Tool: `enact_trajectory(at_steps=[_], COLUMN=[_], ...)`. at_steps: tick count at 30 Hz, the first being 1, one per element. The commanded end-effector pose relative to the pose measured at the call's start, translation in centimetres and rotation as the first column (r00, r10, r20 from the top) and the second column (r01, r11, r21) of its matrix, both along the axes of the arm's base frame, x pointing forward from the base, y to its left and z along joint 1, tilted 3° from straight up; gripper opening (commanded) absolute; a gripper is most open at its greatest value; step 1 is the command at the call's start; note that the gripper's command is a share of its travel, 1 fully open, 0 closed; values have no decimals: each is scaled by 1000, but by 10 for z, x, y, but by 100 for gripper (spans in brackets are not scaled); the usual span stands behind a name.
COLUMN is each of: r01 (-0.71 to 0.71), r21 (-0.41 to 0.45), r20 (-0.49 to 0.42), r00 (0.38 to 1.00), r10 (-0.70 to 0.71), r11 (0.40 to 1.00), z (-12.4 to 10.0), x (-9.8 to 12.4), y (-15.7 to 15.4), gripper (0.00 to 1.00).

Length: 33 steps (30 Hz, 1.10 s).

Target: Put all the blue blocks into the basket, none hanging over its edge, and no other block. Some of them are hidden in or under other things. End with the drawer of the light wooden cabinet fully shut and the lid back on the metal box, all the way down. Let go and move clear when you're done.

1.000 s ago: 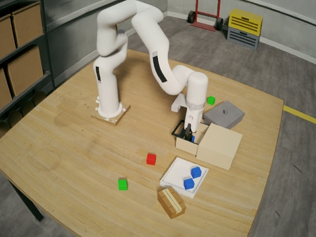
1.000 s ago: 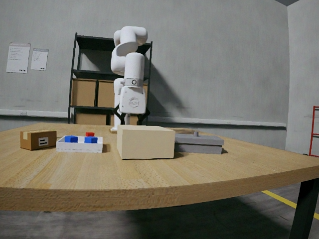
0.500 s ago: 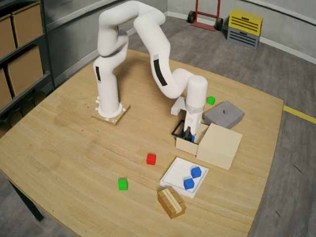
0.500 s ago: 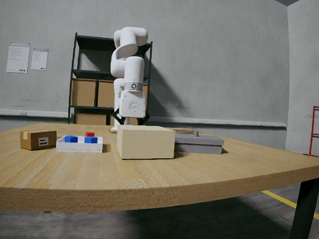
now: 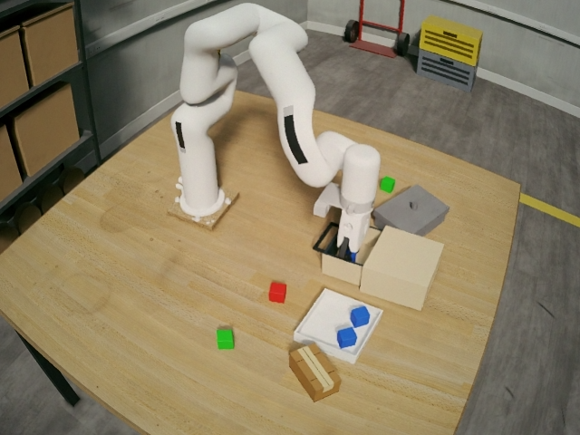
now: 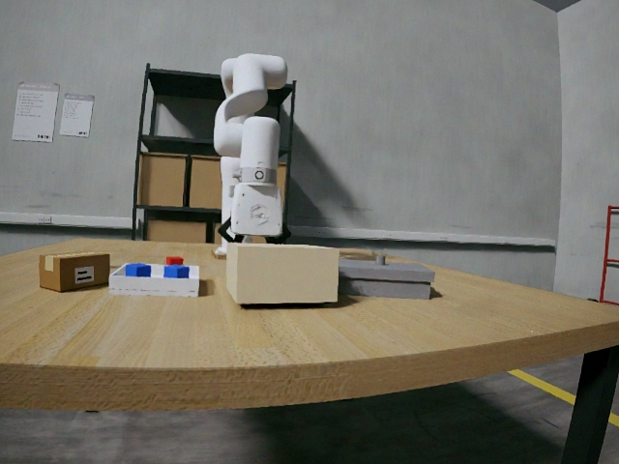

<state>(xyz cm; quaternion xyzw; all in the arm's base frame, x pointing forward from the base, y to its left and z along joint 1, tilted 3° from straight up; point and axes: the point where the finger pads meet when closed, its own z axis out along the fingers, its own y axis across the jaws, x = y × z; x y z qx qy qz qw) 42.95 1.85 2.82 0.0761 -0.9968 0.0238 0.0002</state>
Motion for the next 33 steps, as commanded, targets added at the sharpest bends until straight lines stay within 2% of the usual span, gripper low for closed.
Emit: enact_trajectory(at_steps=[1,26,27,33], r01=[0,0,0,0], r21=[0,0,0,0], r20=[4,4,4,4], r00=[1000,1000,1000,1000], r10=[0,0,0,0], r11=[1000,1000,1000,1000], z=[-2,-5,-5,-5], x=[1,1,1,1], y=[0,0,0,0], gripper=[62,62,0,0])
